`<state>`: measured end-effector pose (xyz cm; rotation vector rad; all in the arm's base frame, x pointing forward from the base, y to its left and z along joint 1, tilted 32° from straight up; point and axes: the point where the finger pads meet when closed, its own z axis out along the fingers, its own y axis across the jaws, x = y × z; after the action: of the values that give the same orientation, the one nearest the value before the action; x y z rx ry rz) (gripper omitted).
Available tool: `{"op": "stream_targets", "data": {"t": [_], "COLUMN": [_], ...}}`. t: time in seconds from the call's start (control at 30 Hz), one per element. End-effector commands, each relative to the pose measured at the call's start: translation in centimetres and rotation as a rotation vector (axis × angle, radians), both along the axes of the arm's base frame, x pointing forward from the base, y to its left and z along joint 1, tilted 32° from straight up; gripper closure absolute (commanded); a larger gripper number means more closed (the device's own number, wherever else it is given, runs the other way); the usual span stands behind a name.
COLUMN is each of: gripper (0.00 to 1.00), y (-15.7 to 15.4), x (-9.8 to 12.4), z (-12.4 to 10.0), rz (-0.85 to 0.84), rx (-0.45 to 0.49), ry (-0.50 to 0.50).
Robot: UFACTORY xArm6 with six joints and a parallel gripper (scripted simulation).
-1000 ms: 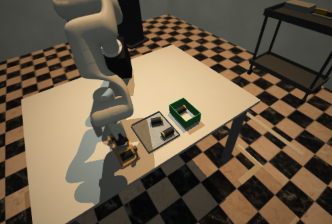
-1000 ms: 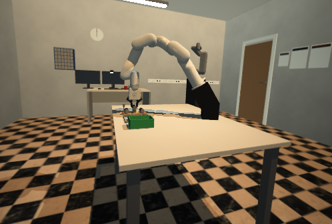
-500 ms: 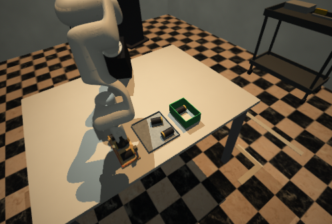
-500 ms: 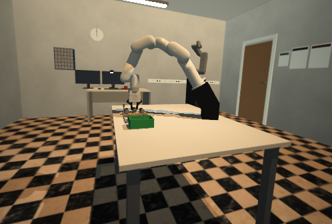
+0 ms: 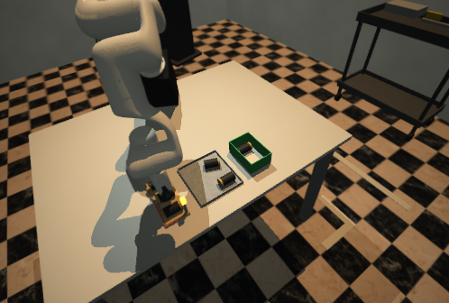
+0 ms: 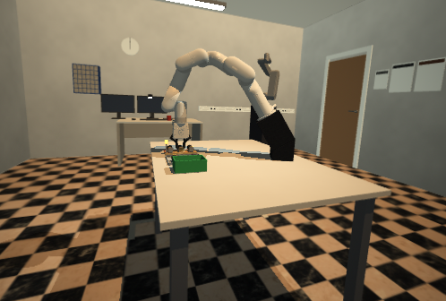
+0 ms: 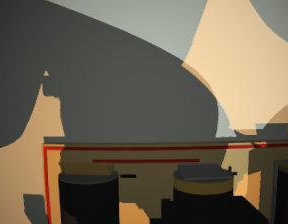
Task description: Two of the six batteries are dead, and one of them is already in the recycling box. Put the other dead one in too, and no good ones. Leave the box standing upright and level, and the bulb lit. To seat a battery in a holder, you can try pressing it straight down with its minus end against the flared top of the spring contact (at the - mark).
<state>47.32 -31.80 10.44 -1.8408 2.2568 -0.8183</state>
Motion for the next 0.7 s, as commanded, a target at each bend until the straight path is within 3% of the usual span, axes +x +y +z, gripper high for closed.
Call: {"op": "stream_targets", "data": {"t": [0.0, 0.17, 0.2, 0.67], "gripper": [0.72, 0.72, 0.49, 0.49], "y": [-0.03, -0.03, -0.03, -0.03], "x": [0.08, 0.08, 0.08, 0.08], "z": [0.17, 0.17, 0.17, 0.17], "rz": [0.000, 0.000, 0.000, 0.000], "rx": [-0.002, -0.002, -0.002, -0.002], "ry": [-0.003, -0.003, -0.003, -0.003]}}
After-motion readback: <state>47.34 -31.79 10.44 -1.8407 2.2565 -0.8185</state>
